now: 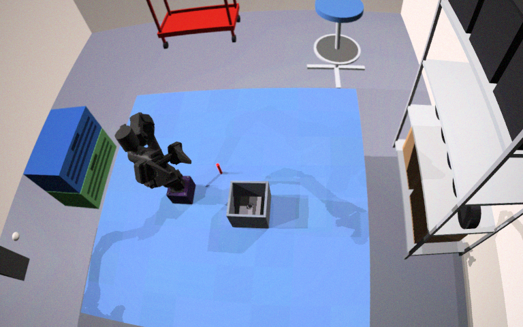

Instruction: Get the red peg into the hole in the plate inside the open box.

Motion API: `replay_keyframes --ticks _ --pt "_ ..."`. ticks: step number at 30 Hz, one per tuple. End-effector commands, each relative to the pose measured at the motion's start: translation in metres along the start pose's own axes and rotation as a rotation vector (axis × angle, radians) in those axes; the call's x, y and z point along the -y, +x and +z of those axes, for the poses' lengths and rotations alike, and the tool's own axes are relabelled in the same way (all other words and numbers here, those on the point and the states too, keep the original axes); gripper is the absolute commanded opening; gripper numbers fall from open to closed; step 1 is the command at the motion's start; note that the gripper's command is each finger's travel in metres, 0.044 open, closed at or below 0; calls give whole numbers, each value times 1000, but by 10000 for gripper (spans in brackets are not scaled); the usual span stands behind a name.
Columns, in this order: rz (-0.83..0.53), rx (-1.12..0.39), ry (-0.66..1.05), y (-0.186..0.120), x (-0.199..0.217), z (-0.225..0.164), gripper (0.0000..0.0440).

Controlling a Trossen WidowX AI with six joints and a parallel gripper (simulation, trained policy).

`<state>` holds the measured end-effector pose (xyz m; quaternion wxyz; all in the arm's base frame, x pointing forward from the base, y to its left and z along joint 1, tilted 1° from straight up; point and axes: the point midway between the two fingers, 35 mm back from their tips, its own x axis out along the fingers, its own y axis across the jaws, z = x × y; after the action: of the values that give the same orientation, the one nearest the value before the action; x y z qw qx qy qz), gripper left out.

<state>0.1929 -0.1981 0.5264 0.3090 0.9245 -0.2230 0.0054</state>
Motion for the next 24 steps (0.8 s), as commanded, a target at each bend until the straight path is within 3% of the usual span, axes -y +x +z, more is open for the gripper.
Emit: replay_keyframes --ticks 1,13,24 --pt "-87 10 99 17 27 4 438" --pt "-340 53 298 39 110 1 435" --pt "-578 136 408 36 192 -4 430"
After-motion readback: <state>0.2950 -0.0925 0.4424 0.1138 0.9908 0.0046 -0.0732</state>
